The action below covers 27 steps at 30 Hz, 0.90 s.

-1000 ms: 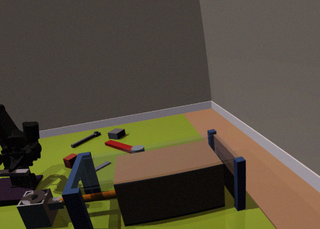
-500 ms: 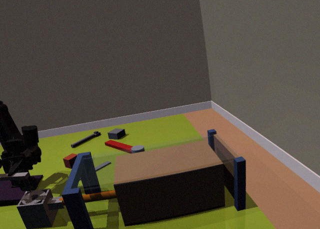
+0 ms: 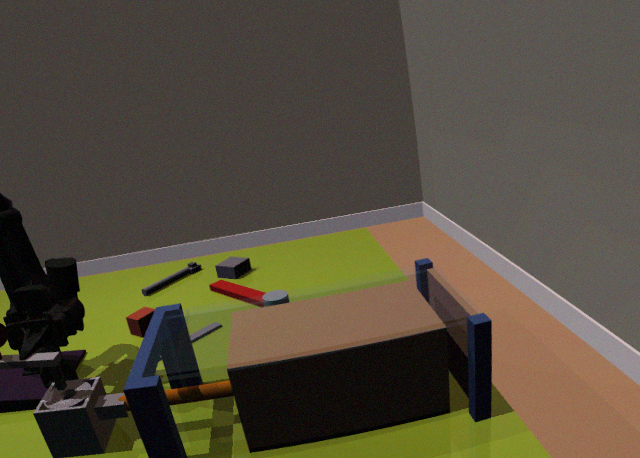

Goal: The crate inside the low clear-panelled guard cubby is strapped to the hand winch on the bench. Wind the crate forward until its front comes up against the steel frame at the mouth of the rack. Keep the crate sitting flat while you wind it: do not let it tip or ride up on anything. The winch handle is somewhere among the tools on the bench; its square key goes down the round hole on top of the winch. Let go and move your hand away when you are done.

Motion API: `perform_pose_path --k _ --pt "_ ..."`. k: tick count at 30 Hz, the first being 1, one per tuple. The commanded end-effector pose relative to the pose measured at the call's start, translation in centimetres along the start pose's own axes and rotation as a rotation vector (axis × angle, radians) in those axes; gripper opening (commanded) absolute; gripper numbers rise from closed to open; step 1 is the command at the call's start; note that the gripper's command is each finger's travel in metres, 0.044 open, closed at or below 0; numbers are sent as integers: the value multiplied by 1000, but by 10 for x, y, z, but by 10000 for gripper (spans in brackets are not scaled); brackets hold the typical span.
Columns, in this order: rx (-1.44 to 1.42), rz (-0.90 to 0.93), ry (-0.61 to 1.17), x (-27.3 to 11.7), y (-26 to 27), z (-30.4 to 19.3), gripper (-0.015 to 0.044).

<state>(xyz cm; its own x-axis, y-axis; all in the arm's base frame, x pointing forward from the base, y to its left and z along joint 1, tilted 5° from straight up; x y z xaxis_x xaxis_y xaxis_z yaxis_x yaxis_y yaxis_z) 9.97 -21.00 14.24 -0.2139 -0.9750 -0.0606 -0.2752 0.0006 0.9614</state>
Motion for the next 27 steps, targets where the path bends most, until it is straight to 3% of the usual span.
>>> perform_pose_path --k 1,27 --pt "1 4 -3 0 -2 1 0" --pt "3 3 3 -8 -10 2 0"
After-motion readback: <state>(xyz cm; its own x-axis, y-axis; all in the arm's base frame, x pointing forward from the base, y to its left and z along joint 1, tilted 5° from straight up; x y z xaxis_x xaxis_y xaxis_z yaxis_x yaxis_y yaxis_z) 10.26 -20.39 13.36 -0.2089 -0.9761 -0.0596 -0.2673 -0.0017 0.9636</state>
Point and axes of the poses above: the point midway between the two fingers, 35 mm back from their tips, its own x axis out along the fingers, its own y axis across the jaws, z = x × y, the point moved 4 cm from there along -x, back along the fingers, and after that the axes turned 12 degrees about x, right-handed, at the moved point
